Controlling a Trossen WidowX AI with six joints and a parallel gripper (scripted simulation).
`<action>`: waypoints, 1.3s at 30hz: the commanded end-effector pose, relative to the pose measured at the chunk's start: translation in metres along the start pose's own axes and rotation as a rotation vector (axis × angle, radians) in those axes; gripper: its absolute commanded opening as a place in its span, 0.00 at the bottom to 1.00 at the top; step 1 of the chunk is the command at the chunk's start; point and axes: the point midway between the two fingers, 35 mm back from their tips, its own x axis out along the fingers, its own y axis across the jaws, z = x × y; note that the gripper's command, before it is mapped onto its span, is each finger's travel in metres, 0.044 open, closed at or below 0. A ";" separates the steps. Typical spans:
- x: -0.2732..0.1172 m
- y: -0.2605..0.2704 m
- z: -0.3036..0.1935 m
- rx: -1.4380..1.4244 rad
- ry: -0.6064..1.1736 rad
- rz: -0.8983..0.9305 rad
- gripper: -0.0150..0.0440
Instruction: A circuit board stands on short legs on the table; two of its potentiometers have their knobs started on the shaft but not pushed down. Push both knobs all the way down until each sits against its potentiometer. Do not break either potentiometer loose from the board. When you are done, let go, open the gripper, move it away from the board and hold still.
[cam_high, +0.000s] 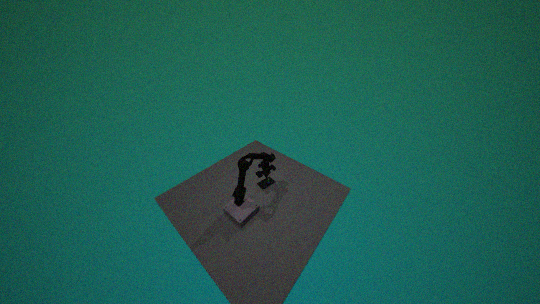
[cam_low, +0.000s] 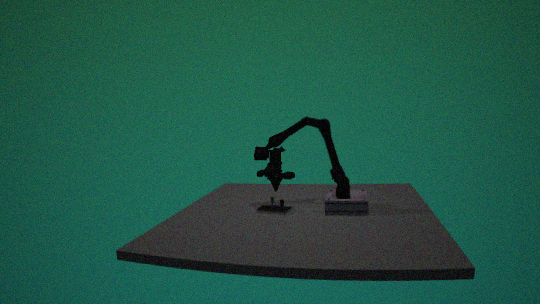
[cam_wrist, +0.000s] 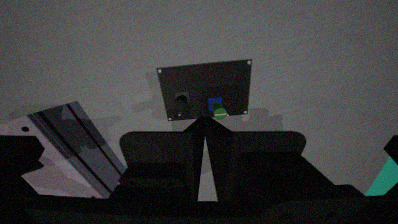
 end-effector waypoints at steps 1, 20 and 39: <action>-0.001 -0.003 -0.001 -0.137 -0.001 0.004 0.25; -0.007 -0.015 -0.004 -0.794 -0.004 0.013 0.25; -0.012 -0.026 -0.008 -1.398 -0.013 0.021 0.25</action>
